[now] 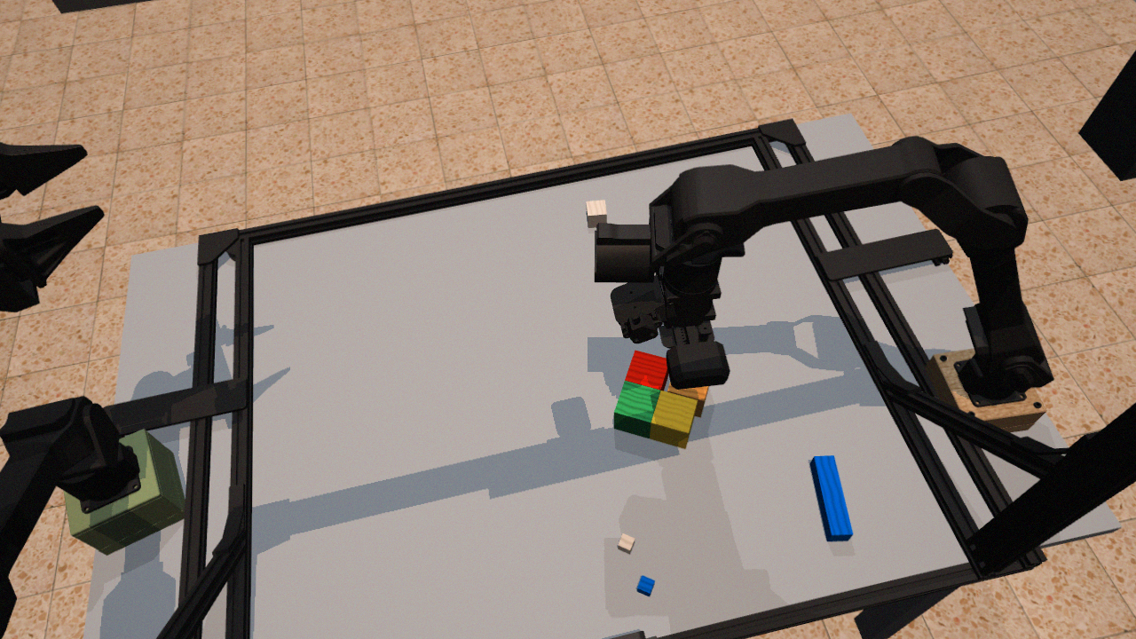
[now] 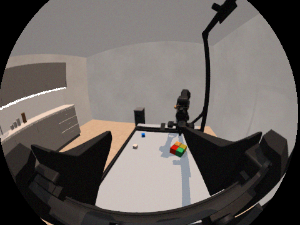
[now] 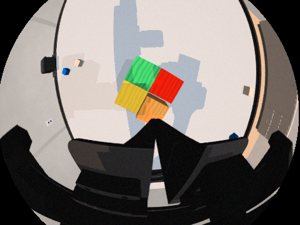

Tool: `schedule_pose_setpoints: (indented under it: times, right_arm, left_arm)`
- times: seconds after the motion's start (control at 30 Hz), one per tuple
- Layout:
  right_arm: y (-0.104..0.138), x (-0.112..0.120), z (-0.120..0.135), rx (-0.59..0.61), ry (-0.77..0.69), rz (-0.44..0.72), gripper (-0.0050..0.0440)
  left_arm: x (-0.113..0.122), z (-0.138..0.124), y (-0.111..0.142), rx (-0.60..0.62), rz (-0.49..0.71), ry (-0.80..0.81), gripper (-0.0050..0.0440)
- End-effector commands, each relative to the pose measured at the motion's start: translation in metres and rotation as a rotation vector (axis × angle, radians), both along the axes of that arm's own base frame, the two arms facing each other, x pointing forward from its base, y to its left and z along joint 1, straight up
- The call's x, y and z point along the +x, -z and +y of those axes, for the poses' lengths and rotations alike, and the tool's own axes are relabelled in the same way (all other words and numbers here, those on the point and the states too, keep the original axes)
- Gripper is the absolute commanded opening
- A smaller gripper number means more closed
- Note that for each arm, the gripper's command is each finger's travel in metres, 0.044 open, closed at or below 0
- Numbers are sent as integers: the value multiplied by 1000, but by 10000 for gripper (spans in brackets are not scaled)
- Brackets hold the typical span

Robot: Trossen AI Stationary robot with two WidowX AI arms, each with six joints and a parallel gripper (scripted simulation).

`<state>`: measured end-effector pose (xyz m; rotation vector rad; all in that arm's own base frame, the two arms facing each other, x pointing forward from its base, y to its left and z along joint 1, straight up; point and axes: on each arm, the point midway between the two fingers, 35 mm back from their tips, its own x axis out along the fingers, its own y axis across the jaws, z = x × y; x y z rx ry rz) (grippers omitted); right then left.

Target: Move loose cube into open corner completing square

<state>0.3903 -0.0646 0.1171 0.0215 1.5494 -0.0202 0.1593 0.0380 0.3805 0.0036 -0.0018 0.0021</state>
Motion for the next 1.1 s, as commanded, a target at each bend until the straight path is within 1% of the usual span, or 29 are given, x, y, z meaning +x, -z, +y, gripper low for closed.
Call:
schedule_pose_setpoints:
  times: [0.0,0.27,0.33,0.43,0.53,0.6,0.7,0.9,0.97,1.07]
  right_arm:
    - [1,2,1,-1,-27,21,0]
    - [2,1,1,-1,-39,21,0]
    - [7,-6,4,-2,-134,21,0]
    - [19,-23,12,-4,-355,21,0]
    - [30,-41,19,-6,-537,21,0]
    - [30,-41,19,-6,-537,21,0]
    - [42,-60,25,-9,-758,20,0]
    - [65,-96,36,-12,-1096,19,0]
    - [67,-99,37,-12,-1126,19,0]
    - [67,-99,37,-12,-1126,19,0]
  left_arm:
    - [0,0,0,-4,1,2,400]
    - [0,0,0,-4,1,2,400]
    - [0,0,0,-4,1,2,400]
    - [0,0,0,-4,1,2,400]
    - [0,0,0,-4,1,2,400]
    - [0,0,0,-4,1,2,400]
    - [0,0,0,-4,1,2,400]
    - [0,0,0,-4,1,2,400]
    - [0,0,0,-4,1,2,400]
    - [0,0,0,-4,1,2,400]
